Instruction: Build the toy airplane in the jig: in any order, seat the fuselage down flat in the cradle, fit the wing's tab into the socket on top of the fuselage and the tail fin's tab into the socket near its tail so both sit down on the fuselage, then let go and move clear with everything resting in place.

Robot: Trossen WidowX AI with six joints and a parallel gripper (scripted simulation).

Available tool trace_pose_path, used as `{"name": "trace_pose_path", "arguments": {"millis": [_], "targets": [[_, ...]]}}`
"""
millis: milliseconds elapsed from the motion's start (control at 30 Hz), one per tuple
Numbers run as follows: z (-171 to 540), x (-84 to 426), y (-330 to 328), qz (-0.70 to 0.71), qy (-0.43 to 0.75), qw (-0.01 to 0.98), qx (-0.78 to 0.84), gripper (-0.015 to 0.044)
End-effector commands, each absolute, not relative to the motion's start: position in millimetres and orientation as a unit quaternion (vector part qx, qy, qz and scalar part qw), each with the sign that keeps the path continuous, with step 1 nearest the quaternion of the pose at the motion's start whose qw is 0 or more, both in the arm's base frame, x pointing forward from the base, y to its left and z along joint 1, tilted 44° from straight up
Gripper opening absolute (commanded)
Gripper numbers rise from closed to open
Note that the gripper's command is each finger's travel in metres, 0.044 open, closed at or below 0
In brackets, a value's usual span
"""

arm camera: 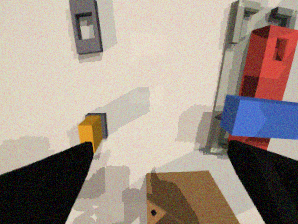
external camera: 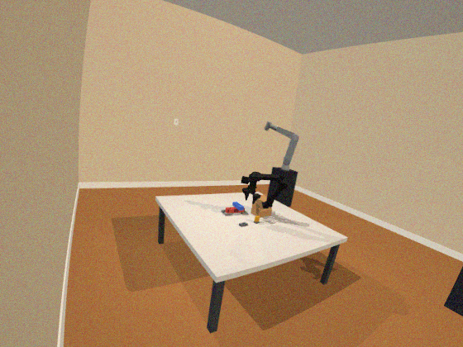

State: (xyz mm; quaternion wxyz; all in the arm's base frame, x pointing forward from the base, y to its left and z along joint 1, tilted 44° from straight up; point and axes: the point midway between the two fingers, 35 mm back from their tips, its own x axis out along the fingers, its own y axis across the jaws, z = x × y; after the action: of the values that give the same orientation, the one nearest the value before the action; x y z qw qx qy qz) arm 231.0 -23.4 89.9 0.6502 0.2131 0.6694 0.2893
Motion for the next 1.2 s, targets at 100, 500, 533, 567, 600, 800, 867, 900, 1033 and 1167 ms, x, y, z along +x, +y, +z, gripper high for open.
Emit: {"name": "trace_pose_path", "arguments": {"millis": [100,500,533,567,600,800,867,900,1033,1167], "targets": [[137.6,183.3,43.6,0.299,0.67,0.641,0.226,0.044],[104.2,179.2,77.9,0.299,0.669,0.642,0.225,0.044],[99.4,178.0,82.8,0.3,0.669,0.641,0.226,0.044],[97.9,177.5,84.5,0.3,0.669,0.641,0.226,0.044],[97.9,177.5,84.5,0.3,0.669,0.641,0.226,0.044],[92.4,177.1,89.7,0.3,0.669,0.641,0.226,0.044],[87.7,176.5,94.3,0.301,0.669,0.641,0.226,0.044],[87.1,176.4,94.9,0.301,0.669,0.641,0.226,0.044],[85.3,176.5,96.5,0.3,0.669,0.641,0.226,0.044],[80.3,176.7,100.7,0.3,0.669,0.642,0.226,0.044]]}}
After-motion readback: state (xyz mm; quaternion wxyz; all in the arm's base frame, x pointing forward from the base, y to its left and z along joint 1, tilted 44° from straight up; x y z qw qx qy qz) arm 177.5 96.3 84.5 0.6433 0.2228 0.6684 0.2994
